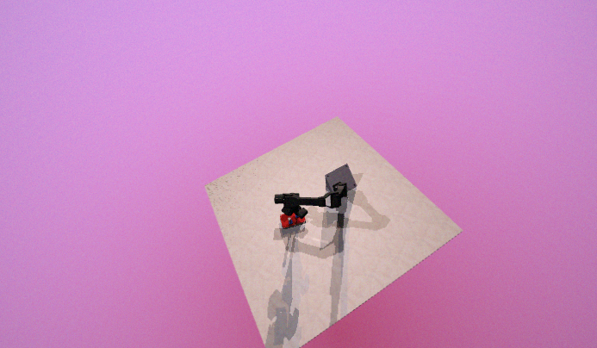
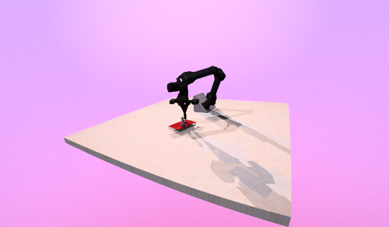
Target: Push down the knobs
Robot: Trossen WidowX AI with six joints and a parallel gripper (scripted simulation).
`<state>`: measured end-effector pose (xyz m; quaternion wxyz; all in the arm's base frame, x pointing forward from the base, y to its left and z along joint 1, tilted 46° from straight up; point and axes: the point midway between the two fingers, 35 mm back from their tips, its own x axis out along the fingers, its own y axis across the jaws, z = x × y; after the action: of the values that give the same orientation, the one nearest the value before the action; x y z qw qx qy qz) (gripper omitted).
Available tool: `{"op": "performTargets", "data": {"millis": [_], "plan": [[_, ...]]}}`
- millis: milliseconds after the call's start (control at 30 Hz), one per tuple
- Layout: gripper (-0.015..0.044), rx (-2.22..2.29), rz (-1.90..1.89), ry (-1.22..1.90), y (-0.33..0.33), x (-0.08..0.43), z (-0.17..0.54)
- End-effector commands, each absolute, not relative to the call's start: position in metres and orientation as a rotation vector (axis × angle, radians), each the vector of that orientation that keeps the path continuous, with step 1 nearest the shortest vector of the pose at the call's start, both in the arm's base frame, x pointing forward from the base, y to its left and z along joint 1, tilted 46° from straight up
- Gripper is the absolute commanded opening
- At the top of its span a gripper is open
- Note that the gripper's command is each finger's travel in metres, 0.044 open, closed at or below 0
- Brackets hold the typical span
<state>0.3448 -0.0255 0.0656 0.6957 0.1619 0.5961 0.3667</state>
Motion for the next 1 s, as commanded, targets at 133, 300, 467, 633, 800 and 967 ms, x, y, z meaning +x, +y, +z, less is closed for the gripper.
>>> {"op": "performTargets", "data": {"millis": [133,300,467,633,800,967], "plan": [[0.0000,0.363,0.840,1.340,-0.0128,0.3463,0.0562],[0.0000,0.363,0.840,1.340,-0.0124,0.3463,0.0557],[0.0000,0.364,0.840,1.340,-0.0093,0.3463,0.0528],[0.0000,0.364,0.840,1.340,-0.0091,0.3463,0.0526],[0.0000,0.364,0.840,1.340,-0.0086,0.3463,0.0521],[0.0000,0.364,0.840,1.340,-0.0056,0.3463,0.0492]]}}
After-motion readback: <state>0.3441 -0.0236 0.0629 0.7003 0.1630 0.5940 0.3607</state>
